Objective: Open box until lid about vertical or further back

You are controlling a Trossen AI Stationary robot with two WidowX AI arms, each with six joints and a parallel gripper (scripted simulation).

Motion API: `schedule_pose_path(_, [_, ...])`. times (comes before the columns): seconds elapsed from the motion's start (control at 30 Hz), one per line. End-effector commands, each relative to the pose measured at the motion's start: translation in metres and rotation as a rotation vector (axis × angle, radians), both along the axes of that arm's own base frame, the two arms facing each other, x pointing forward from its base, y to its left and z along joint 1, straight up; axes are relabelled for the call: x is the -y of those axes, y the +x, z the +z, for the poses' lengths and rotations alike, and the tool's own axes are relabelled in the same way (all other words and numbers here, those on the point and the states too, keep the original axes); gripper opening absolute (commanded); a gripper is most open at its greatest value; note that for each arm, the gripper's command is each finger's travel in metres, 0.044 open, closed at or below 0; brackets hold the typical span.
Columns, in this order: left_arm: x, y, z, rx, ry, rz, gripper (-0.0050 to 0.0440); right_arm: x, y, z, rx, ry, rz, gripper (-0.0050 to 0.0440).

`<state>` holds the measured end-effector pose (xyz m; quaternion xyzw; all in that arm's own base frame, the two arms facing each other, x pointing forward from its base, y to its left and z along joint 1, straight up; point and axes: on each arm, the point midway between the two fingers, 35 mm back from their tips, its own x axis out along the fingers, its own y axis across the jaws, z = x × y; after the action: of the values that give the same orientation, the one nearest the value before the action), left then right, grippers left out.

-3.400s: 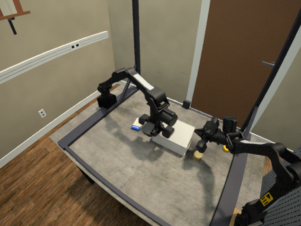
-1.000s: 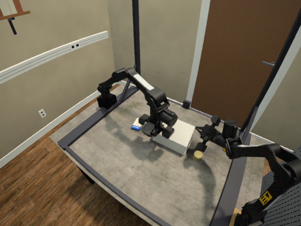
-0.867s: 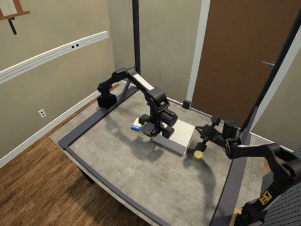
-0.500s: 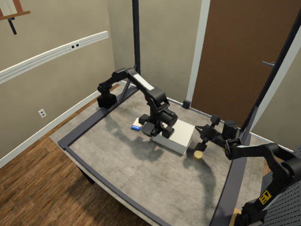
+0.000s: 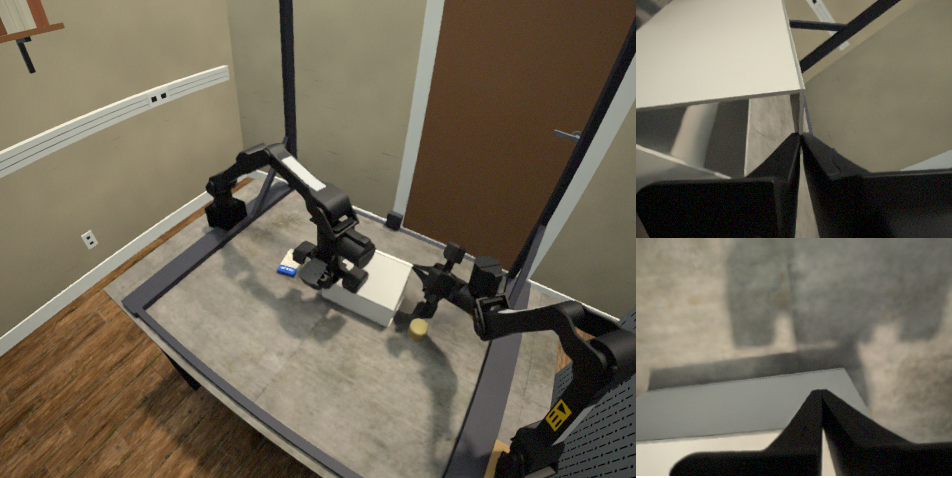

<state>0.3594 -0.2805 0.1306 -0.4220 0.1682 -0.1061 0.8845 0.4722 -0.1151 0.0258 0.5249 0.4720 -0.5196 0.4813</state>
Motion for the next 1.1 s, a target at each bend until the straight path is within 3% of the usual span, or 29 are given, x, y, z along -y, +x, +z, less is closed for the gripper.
schedule_pose_path(0.0, [-0.0007,0.0023,0.0068,0.014,-0.053,0.007,0.0006,-0.0005,0.0019,0.0075,0.017,-0.003,0.000,-0.0050])
schedule_pose_path(1.07, [0.0022,0.0032,0.0123,0.024,-0.347,0.022,0.0006,-0.0005,0.0019,0.0075,0.017,-0.003,0.000,-0.0050])
